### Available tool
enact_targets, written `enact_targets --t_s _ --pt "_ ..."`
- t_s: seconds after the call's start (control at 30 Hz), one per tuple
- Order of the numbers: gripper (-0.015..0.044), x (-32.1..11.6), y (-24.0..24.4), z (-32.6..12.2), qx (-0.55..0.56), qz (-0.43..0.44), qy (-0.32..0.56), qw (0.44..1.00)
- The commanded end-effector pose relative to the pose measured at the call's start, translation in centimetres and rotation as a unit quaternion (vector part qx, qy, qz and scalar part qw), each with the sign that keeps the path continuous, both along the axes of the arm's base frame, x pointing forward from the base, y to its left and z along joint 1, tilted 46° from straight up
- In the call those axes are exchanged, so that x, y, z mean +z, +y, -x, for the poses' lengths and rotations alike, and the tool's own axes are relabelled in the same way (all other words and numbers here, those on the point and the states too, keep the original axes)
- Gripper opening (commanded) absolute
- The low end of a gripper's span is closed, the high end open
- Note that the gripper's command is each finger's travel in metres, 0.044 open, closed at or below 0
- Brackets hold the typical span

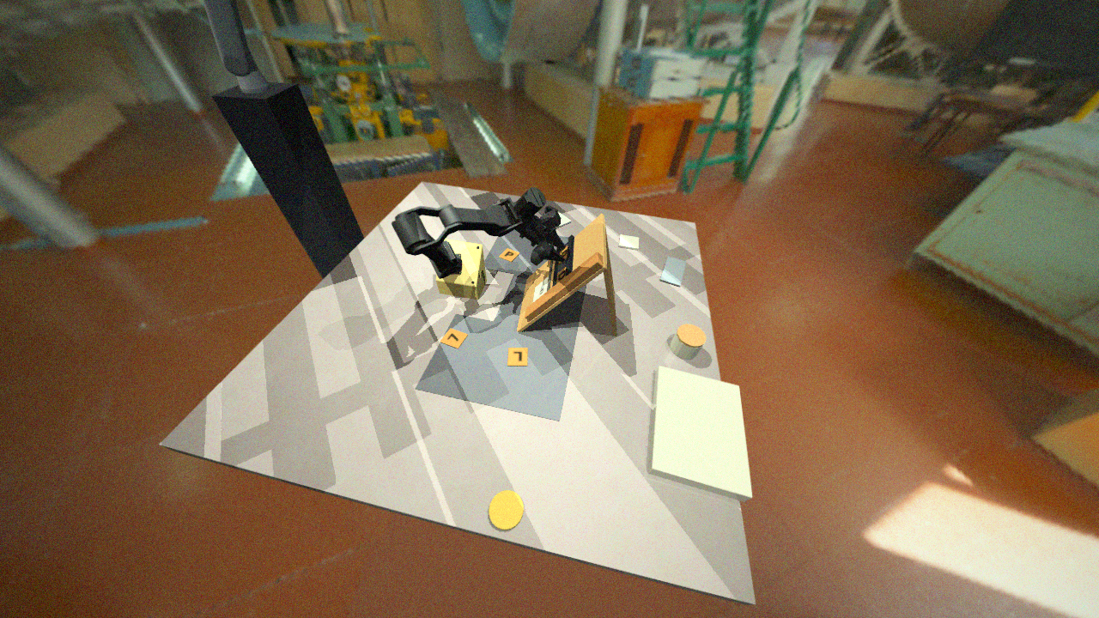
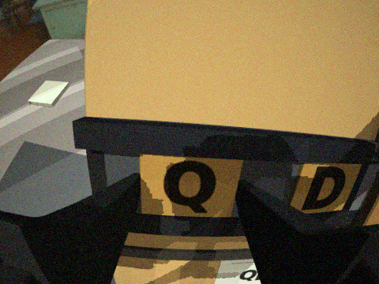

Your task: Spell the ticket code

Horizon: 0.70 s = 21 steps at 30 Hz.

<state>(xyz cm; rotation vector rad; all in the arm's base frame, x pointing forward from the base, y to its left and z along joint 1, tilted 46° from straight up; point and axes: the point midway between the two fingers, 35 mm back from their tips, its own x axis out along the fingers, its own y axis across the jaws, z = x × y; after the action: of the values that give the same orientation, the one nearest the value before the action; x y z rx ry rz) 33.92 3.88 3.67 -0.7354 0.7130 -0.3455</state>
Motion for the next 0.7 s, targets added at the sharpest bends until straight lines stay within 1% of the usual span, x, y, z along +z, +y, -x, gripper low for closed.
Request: enact_targets --t_s 0.0,0.67 --pt "0.0000 0.19 -0.09 0.02 0.003 0.000 0.002 1.000" --pt "0.0000 1.05 -0.91 0.03 0.003 0.000 0.002 1.000"
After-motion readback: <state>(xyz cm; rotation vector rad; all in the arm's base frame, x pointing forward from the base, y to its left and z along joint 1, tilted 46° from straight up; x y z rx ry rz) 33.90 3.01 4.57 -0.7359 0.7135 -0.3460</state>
